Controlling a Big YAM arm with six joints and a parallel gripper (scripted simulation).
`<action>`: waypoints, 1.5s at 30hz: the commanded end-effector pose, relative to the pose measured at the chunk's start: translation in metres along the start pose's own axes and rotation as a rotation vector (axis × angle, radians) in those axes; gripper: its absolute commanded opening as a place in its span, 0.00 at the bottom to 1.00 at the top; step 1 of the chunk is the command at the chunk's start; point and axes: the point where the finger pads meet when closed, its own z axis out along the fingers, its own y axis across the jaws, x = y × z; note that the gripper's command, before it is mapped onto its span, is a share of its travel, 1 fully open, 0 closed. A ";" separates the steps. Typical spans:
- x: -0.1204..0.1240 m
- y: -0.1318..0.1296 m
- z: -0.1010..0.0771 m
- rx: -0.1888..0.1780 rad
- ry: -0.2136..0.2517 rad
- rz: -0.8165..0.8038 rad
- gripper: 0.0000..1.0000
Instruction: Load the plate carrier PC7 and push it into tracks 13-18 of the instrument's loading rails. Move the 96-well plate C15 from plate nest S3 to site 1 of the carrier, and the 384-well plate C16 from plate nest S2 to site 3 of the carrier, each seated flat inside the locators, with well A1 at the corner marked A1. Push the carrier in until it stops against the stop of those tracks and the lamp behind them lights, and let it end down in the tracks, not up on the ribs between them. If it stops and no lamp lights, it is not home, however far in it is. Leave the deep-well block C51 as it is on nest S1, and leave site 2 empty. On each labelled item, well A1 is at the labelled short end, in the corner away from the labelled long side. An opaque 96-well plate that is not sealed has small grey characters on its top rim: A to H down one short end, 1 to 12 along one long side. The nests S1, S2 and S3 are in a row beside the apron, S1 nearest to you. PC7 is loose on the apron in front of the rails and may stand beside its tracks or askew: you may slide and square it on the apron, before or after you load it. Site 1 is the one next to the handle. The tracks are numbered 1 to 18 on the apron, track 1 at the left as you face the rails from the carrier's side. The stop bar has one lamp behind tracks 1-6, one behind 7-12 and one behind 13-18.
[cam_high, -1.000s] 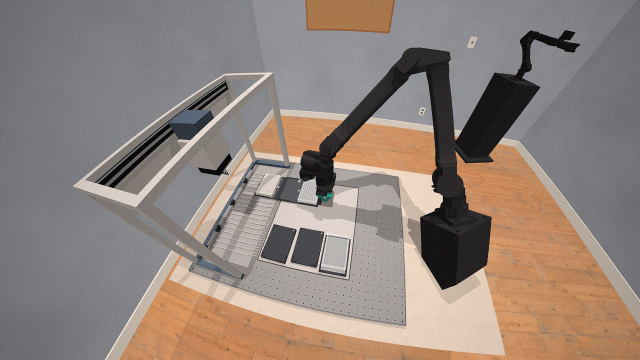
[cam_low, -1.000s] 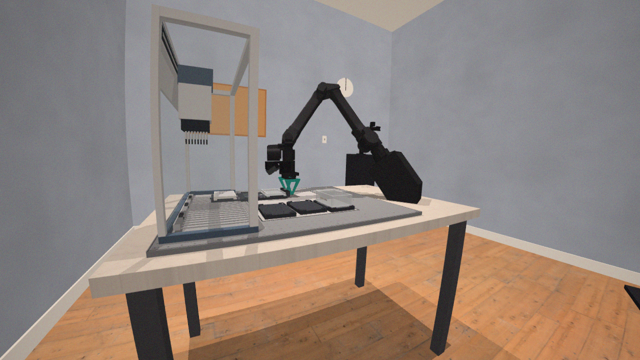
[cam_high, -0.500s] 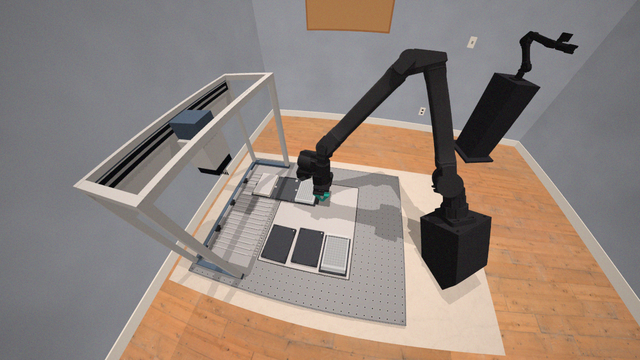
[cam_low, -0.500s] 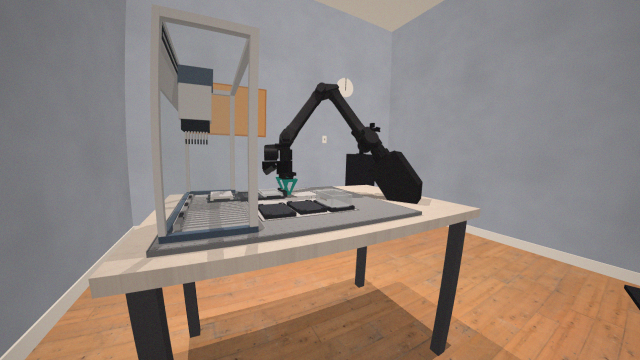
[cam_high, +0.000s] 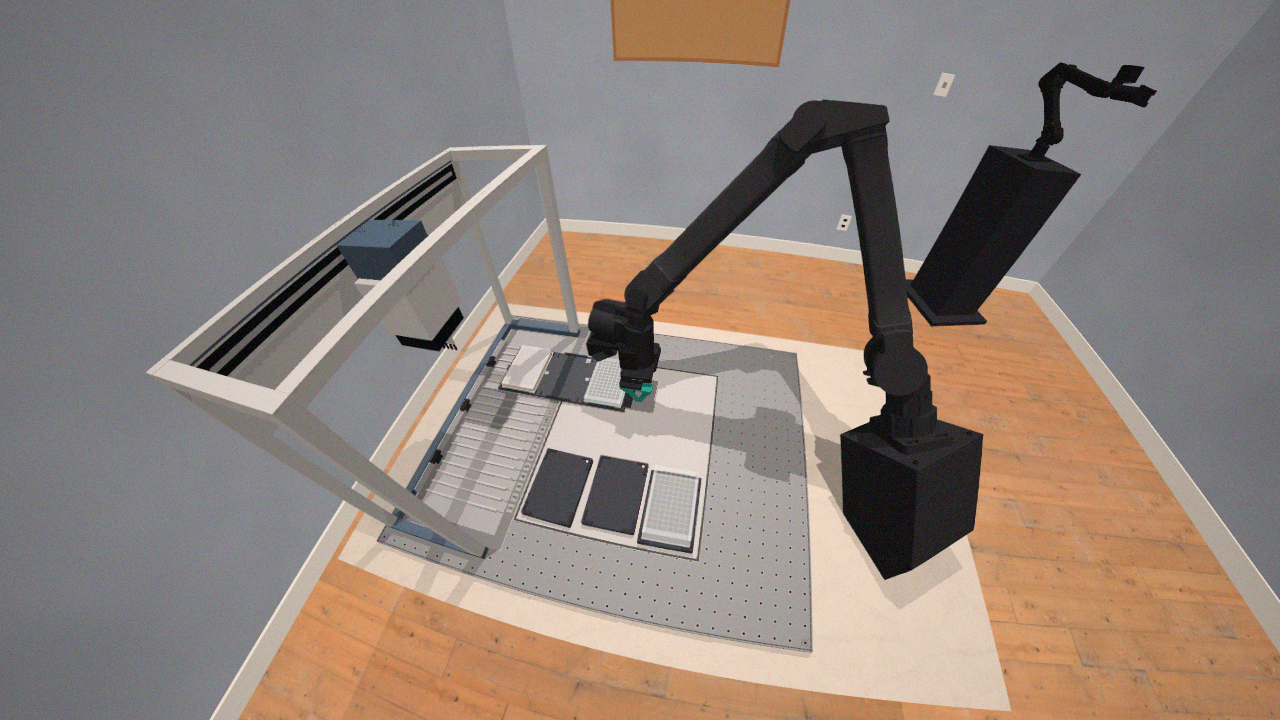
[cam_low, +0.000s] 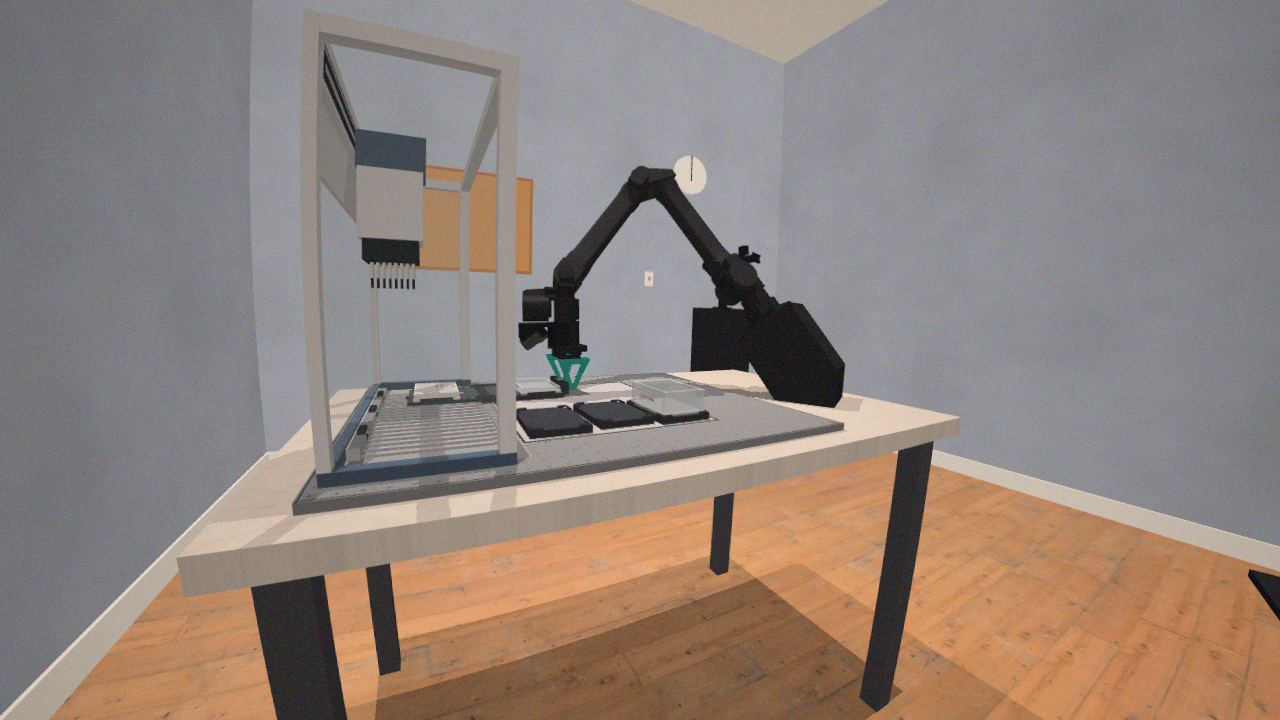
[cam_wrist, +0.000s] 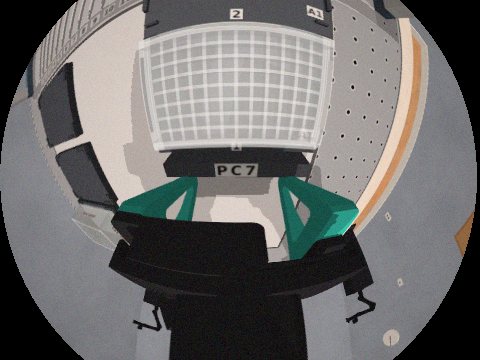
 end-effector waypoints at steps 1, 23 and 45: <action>-0.035 0.004 -0.013 -0.002 -0.058 0.012 0.80; -0.054 0.004 -0.015 -0.002 -0.059 0.012 0.80; -0.074 0.005 -0.016 -0.002 -0.060 0.012 0.80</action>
